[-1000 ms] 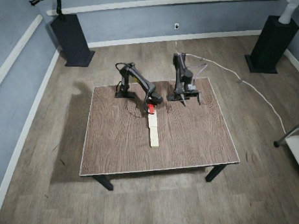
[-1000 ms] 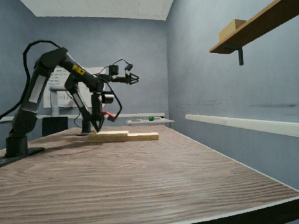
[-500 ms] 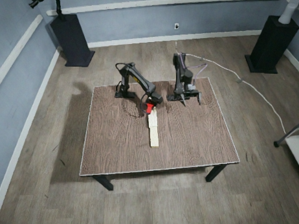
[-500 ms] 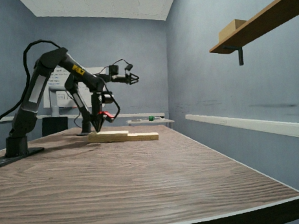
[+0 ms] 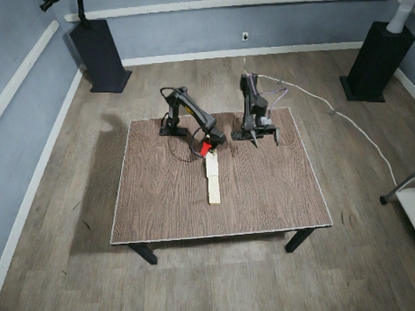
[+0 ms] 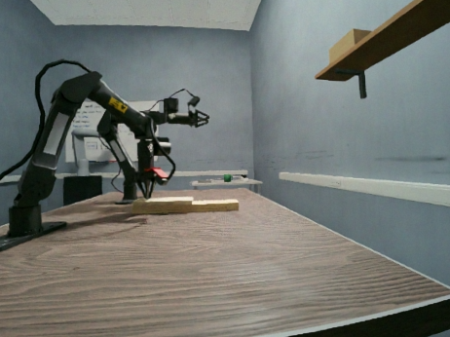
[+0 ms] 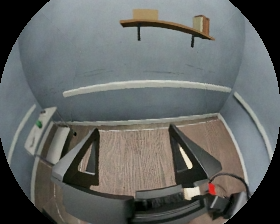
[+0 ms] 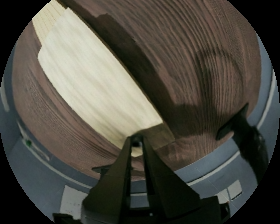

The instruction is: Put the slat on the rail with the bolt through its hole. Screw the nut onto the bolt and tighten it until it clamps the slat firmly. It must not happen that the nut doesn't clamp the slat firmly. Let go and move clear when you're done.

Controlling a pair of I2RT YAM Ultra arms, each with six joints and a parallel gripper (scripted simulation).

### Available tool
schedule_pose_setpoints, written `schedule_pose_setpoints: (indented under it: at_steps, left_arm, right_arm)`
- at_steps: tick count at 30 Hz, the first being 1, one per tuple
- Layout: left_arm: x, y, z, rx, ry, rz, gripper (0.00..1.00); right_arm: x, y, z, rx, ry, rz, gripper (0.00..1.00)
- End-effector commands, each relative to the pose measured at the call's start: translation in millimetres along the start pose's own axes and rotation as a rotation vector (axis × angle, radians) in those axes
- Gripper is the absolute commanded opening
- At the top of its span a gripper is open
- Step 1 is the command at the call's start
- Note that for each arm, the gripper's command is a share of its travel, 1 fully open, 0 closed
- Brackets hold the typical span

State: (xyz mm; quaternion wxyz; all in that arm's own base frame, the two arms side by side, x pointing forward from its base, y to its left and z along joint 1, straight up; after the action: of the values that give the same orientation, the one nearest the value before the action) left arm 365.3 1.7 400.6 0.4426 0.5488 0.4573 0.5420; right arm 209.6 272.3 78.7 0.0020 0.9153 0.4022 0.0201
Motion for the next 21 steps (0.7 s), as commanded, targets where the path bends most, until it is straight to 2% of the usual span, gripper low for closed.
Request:
schedule_pose_setpoints:
  at_steps: [1, 21]
  left_arm:
    - [1.4, 10.8, -4.9, -0.034, -0.003, 0.001, 1.0]
    - [1.4, 10.8, -4.9, -0.034, -0.003, 0.001, 1.0]
  right_arm:
    - [-8.0, -8.3, 10.5, 0.029, -0.025, 0.091, 0.12]
    - [-8.0, -8.4, 10.6, 0.024, -0.03, 0.43, 0.12]
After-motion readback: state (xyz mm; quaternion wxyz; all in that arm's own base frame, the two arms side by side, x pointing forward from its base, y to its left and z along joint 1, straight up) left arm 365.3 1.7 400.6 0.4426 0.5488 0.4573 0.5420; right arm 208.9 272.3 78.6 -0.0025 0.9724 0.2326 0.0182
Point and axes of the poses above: on each arm, the point where the finger pads meet when closed, its own z axis out along the fingers, its own x axis across the jaws, y = z × x, the point moved 2 cm from there along -z, back along the fingers, and after that the axes turned 11 degrees about z, right-handed, at the moved point
